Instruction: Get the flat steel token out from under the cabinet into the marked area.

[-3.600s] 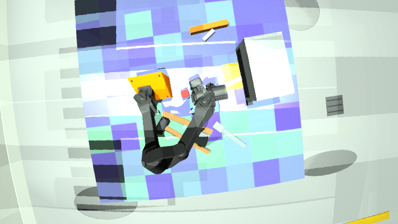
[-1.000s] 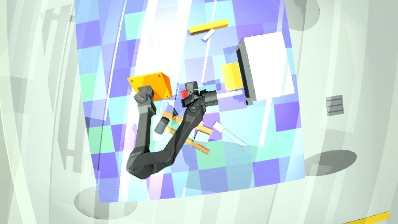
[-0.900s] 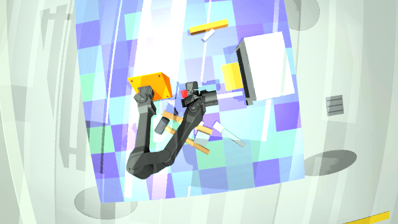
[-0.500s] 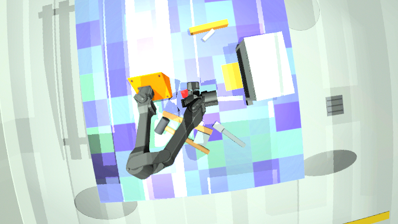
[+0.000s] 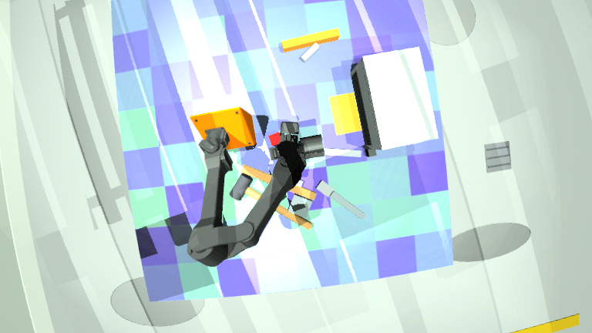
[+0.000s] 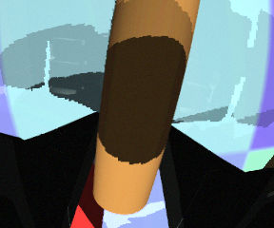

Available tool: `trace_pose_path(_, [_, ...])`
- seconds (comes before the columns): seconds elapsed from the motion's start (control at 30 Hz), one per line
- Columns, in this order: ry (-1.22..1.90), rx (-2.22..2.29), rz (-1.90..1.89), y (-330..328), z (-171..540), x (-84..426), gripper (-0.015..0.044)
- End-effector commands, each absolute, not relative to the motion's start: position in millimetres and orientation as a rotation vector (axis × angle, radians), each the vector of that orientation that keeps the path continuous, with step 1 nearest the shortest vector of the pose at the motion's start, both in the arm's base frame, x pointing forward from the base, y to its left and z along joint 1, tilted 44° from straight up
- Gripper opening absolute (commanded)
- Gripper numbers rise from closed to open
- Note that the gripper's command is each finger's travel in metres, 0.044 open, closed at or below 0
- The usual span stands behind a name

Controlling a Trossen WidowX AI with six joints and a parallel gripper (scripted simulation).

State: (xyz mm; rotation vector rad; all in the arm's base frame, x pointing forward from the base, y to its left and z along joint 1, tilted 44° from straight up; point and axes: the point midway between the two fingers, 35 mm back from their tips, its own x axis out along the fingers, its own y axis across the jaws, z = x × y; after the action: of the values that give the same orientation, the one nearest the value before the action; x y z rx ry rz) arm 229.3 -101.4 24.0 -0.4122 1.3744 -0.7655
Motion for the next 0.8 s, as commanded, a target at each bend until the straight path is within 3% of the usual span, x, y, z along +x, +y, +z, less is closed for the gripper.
trace_pose_path(0.0, [1.358, -0.390, -0.786, -101.4, 24.7, 229.7, 0.0000])
trace_pose_path(0.77, [1.275, -0.248, -0.901, -101.3, 25.0, 229.5, 0.0000])
